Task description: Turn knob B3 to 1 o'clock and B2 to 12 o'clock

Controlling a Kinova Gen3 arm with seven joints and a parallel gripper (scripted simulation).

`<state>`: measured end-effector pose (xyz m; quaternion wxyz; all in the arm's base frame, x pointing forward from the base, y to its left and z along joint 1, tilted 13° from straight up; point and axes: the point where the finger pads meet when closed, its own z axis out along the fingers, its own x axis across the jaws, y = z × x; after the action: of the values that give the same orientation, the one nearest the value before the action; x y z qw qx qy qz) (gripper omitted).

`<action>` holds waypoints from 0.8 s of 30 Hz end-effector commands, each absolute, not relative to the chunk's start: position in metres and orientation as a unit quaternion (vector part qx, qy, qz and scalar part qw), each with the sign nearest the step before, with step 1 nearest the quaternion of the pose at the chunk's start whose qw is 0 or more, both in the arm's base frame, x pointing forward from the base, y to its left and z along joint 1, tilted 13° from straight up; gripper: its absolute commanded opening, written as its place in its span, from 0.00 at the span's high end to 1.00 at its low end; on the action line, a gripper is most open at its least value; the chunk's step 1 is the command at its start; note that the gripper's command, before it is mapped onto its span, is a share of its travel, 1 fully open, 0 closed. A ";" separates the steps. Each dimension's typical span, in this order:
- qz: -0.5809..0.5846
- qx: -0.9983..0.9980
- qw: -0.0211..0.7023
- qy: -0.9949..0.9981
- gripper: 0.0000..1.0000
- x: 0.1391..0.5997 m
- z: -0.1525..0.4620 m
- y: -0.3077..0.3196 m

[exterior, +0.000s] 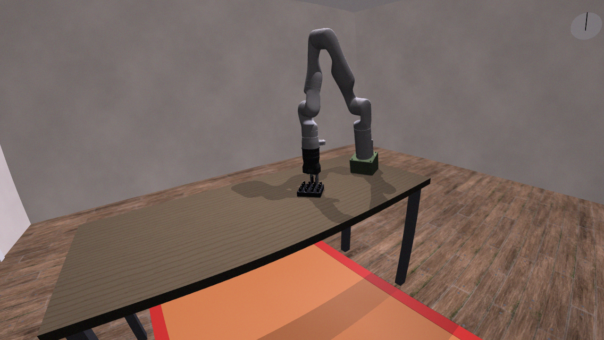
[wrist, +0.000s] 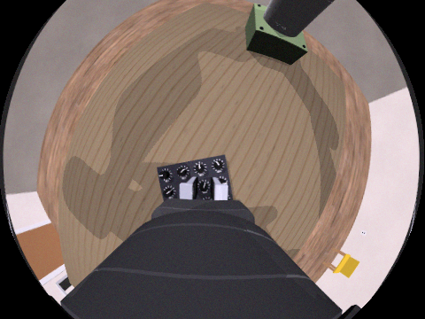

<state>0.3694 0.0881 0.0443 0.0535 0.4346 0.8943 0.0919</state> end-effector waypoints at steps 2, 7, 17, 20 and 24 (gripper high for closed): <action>0.096 0.433 0.058 0.894 0.54 0.371 0.058 0.089; 0.096 0.433 0.058 0.894 0.54 0.369 0.070 0.087; 0.096 0.433 0.058 0.894 0.54 0.368 0.074 0.087; 0.096 0.433 0.058 0.894 0.54 0.368 0.074 0.087; 0.096 0.433 0.058 0.894 0.54 0.368 0.074 0.087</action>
<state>0.3673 0.0865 0.0734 0.0578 0.4333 0.8943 0.0955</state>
